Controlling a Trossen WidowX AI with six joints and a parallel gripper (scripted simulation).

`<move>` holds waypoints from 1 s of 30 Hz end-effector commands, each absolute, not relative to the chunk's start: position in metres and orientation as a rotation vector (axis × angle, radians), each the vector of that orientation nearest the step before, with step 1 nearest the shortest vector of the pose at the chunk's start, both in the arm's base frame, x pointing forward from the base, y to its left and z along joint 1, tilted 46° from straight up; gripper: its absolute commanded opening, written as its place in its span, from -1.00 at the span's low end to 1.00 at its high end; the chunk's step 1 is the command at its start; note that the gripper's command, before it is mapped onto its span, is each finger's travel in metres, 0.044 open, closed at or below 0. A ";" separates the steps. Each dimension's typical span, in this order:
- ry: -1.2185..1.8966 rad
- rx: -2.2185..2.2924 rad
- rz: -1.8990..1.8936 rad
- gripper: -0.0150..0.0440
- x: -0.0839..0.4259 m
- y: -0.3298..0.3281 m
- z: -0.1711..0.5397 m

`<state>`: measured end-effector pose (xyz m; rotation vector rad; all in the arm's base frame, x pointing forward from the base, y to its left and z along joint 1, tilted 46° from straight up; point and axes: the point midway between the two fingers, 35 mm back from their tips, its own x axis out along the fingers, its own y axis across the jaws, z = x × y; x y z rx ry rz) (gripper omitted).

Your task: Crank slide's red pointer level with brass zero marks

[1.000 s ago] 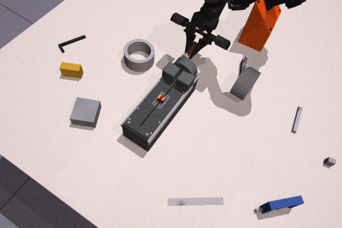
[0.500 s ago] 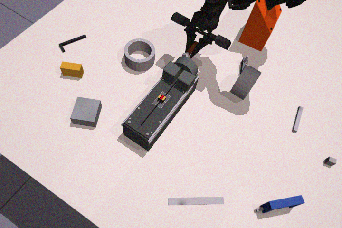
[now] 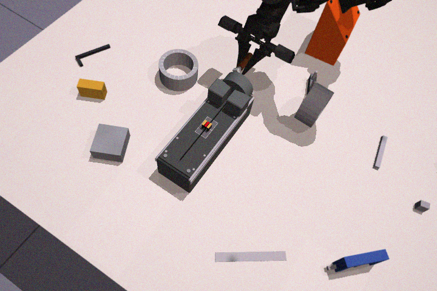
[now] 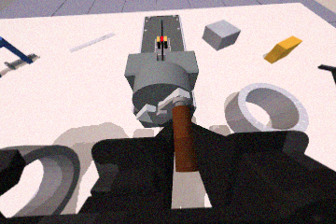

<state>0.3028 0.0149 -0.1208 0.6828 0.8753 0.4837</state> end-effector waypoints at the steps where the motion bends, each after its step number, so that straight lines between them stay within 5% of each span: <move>1: 0.879 0.682 0.478 -0.49 0.303 0.015 -0.122; 12: 0.875 0.683 0.483 -0.49 0.303 0.015 -0.121; 30: 0.876 0.682 0.483 1.00 0.303 0.014 -0.121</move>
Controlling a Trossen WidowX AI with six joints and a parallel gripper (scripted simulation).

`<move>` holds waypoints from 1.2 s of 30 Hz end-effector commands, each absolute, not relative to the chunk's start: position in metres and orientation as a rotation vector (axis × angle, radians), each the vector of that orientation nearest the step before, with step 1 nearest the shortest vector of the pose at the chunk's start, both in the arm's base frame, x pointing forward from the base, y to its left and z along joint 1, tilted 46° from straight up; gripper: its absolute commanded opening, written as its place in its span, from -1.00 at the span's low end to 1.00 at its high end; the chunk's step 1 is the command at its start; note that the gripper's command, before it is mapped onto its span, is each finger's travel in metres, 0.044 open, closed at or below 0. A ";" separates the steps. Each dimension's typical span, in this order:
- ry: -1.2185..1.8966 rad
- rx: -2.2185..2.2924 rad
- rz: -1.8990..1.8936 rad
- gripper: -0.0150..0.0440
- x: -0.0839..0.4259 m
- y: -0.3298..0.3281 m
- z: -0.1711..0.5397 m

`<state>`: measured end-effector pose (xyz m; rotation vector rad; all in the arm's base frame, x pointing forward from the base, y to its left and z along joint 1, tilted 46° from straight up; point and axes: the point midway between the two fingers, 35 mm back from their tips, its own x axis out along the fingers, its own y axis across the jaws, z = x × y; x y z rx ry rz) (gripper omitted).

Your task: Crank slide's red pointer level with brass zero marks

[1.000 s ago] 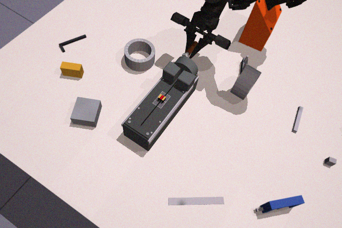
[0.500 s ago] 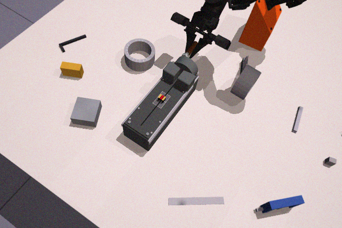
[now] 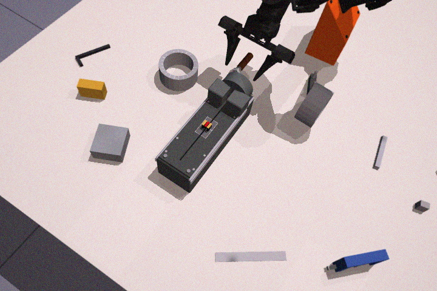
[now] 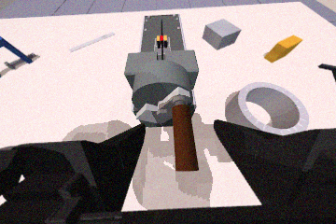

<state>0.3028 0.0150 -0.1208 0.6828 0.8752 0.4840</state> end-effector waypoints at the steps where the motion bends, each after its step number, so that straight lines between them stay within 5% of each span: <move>1: 0.876 0.682 0.483 1.00 0.304 0.013 -0.120; 36: 0.930 0.685 0.464 1.00 0.348 -0.060 -0.046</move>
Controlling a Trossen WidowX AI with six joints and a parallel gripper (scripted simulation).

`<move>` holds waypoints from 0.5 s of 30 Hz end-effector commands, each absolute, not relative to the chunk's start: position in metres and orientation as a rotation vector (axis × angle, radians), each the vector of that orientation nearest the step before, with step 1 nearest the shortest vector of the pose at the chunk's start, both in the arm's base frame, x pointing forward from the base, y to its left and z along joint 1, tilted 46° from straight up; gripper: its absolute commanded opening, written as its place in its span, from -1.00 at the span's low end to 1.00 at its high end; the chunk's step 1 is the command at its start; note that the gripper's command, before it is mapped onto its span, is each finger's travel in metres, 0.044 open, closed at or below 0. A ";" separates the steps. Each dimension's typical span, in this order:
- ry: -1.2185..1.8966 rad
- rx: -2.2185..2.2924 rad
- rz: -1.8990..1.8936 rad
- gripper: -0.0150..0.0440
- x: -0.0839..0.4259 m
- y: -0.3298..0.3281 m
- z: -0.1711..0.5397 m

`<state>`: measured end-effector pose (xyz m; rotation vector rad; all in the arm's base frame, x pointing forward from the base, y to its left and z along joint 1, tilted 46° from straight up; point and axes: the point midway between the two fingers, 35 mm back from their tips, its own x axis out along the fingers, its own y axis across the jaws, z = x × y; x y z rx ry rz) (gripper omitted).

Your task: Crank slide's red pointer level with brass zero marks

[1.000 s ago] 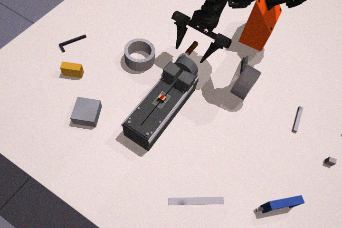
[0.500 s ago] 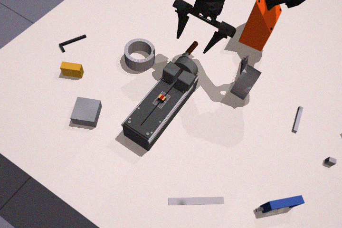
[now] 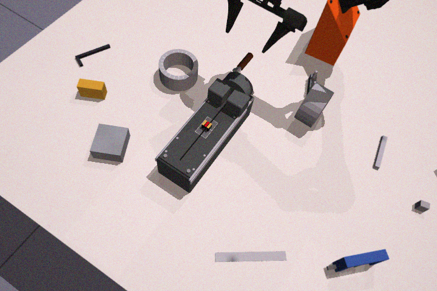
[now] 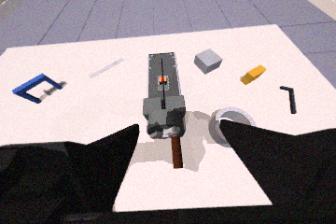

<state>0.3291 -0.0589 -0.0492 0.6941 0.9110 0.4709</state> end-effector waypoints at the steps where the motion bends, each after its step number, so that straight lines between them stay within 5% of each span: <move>1: 0.938 0.685 0.461 1.00 0.354 -0.059 -0.046; 15: 1.018 0.684 0.404 1.00 0.437 -0.031 -0.040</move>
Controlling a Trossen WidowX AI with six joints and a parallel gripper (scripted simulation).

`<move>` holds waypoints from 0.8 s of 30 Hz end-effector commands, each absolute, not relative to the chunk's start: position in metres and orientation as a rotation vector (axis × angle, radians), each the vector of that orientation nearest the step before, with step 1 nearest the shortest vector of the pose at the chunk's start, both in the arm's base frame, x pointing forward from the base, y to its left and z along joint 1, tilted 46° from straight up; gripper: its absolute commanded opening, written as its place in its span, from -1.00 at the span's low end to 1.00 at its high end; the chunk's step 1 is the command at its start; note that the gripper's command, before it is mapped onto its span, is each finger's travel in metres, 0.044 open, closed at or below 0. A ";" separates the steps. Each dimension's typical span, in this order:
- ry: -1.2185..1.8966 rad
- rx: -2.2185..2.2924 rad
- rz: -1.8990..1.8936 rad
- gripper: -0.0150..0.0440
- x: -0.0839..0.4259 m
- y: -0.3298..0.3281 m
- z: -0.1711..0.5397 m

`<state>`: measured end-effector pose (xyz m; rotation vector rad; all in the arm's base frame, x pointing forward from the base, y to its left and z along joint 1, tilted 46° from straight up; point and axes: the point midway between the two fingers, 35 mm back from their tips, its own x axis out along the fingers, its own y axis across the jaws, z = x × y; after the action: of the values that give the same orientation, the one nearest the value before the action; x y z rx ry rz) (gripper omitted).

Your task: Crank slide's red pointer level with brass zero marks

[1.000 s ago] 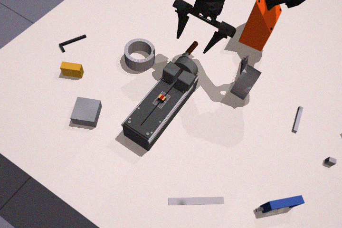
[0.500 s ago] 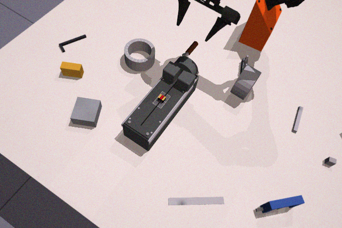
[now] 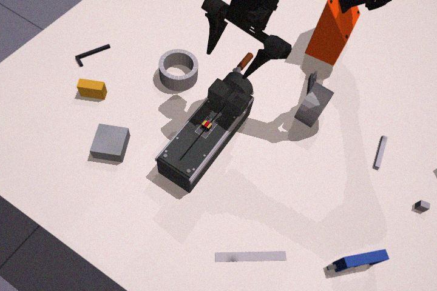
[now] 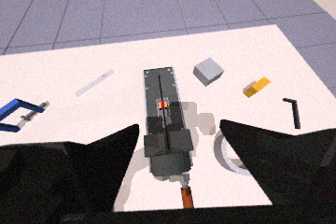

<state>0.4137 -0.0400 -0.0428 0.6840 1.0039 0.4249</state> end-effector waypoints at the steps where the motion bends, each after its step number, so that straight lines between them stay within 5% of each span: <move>1: 1.022 0.685 0.400 1.00 0.443 -0.028 -0.039; 24: 1.027 0.688 0.395 1.00 0.439 0.021 -0.082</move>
<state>0.4403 0.0218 -0.0803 0.6826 1.0239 0.4058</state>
